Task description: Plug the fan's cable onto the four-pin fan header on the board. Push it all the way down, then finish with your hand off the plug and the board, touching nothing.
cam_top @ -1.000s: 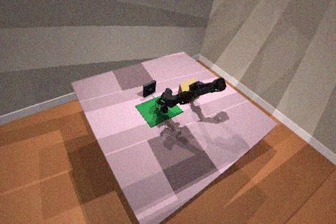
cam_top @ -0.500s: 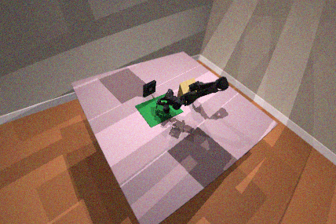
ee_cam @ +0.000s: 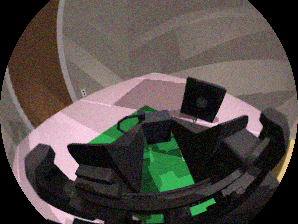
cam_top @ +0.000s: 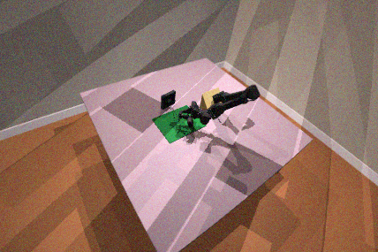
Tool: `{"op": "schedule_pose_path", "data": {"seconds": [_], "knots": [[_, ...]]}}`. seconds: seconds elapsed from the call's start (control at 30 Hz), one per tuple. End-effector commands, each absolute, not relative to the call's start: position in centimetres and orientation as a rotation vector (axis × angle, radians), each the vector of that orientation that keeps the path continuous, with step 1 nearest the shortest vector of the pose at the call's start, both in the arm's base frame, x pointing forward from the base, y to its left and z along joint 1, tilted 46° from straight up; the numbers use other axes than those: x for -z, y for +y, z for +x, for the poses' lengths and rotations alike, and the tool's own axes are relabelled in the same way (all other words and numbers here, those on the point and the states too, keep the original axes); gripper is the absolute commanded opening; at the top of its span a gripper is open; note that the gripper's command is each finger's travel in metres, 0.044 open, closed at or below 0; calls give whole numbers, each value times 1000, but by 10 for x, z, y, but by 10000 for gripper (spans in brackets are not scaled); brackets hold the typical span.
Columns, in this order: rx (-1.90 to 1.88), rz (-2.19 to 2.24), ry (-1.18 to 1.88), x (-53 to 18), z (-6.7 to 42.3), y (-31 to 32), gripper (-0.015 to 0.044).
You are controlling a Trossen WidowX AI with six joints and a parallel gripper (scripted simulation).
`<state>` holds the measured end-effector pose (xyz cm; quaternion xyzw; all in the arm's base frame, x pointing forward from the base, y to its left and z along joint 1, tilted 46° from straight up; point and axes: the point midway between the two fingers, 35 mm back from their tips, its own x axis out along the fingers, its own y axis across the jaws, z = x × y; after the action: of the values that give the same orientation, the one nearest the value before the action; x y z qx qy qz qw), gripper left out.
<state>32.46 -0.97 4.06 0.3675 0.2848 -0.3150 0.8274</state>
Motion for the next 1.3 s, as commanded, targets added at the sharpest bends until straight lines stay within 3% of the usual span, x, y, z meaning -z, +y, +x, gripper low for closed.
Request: {"op": "schedule_pose_path", "data": {"seconds": [0.0,0.3,1.27], "knots": [[676,800,548,-44,322,-10,0],[679,848,433,-53,315,-9,0],[679,838,457,-56,317,-13,0]]}}
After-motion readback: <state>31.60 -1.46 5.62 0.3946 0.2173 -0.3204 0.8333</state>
